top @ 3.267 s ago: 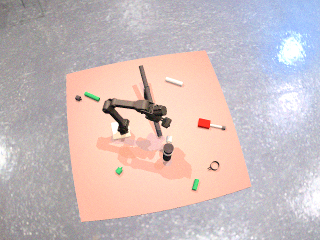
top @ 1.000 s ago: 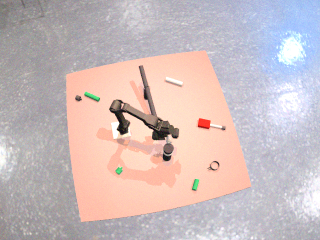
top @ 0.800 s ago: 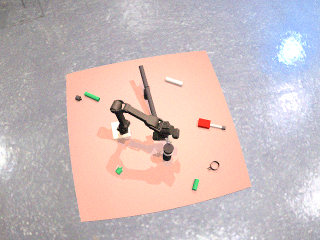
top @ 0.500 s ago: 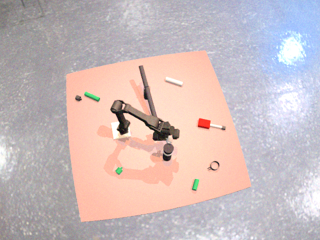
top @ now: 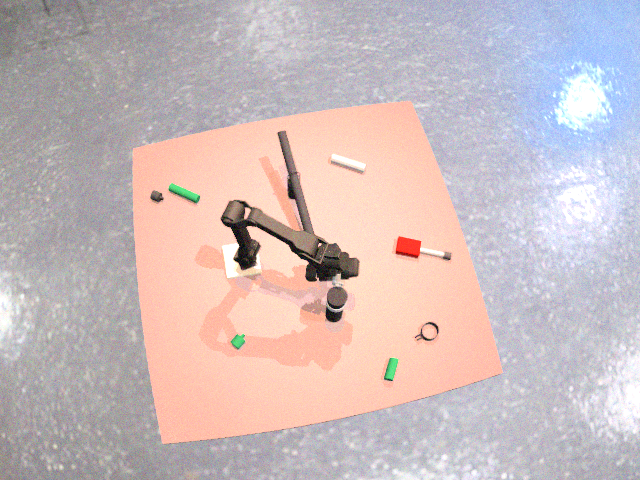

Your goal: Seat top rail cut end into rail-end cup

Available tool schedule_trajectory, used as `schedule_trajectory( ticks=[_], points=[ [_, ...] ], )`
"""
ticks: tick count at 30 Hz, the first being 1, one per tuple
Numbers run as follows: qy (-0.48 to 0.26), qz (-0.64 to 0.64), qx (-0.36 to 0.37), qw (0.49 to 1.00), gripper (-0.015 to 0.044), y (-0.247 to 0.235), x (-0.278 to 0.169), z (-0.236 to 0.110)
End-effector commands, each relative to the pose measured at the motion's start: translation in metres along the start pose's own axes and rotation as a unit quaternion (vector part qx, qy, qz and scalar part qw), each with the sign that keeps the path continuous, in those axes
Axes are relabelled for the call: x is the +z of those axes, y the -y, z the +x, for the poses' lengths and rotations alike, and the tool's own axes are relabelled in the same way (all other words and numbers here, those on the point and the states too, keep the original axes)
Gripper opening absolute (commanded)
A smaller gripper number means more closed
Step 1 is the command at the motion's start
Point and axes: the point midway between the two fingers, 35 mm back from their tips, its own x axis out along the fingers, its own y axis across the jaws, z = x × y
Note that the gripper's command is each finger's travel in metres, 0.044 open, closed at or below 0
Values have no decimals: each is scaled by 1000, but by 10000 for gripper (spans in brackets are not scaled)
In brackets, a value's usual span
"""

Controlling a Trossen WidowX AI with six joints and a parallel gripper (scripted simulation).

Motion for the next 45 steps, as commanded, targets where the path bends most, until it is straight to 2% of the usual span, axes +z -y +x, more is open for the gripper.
schedule_trajectory(
  ticks=[1, 45],
  points=[
    [8, -16, 2, 1000, 0, -4, -1, -1],
    [76, -135, 3, 988, 0, -26, -6, -13]
  ],
)
